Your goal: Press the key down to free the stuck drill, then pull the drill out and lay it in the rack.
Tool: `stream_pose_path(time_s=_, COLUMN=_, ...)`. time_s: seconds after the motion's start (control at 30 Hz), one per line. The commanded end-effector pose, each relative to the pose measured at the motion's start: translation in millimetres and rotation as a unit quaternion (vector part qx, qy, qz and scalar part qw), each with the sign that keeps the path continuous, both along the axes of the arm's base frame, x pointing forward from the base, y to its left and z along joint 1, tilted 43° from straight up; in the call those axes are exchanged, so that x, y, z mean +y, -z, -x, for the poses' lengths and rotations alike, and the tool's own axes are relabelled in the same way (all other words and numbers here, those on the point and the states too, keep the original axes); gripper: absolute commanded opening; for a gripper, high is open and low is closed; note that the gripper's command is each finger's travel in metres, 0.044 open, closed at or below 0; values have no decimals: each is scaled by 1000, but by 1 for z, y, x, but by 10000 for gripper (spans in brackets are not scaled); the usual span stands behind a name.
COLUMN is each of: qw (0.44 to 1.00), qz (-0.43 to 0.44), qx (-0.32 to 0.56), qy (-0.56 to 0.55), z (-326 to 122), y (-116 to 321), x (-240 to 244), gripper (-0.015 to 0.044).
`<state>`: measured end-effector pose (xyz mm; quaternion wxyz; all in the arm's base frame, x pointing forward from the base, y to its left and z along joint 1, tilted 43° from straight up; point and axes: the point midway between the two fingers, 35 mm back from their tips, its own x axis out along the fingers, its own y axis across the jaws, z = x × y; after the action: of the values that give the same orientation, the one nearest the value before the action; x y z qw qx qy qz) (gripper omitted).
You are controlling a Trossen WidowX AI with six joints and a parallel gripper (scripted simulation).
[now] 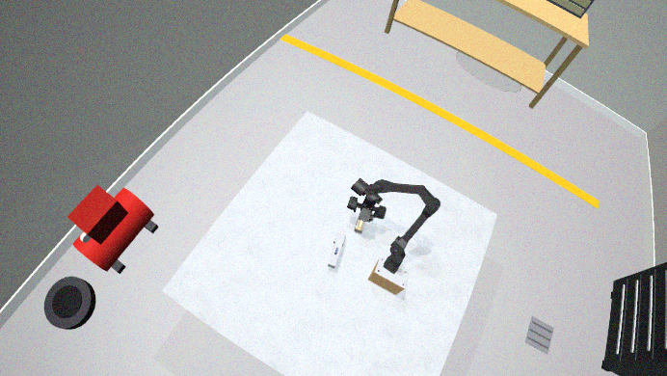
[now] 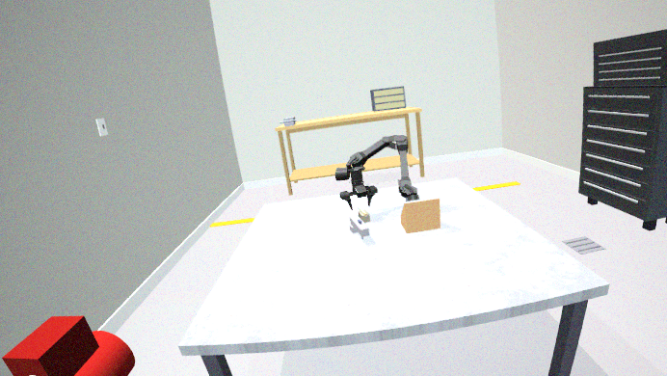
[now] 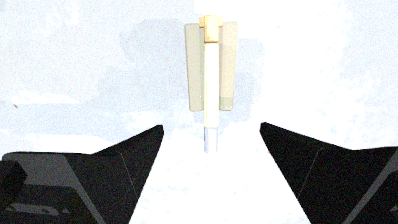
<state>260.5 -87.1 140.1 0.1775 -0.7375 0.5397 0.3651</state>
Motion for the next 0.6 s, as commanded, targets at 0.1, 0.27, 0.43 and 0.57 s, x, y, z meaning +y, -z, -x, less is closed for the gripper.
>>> stream_pose_path(time_s=0.1, qw=1000, qz=1, qx=-3, qy=2, z=4, y=-24, x=19, gripper=440)
stream_pose_path(time_s=0.27, qw=1000, qz=-4, qx=1, qy=-4, z=3, y=-23, x=23, gripper=440)
stream_pose_path(time_s=0.43, qw=994, qz=-75, qx=35, qy=-68, z=-8, y=2, x=85, gripper=440)
stream_pose_path(time_s=0.57, qw=983, qz=-136, qx=61, qy=-105, z=-12, y=20, x=143, gripper=440)
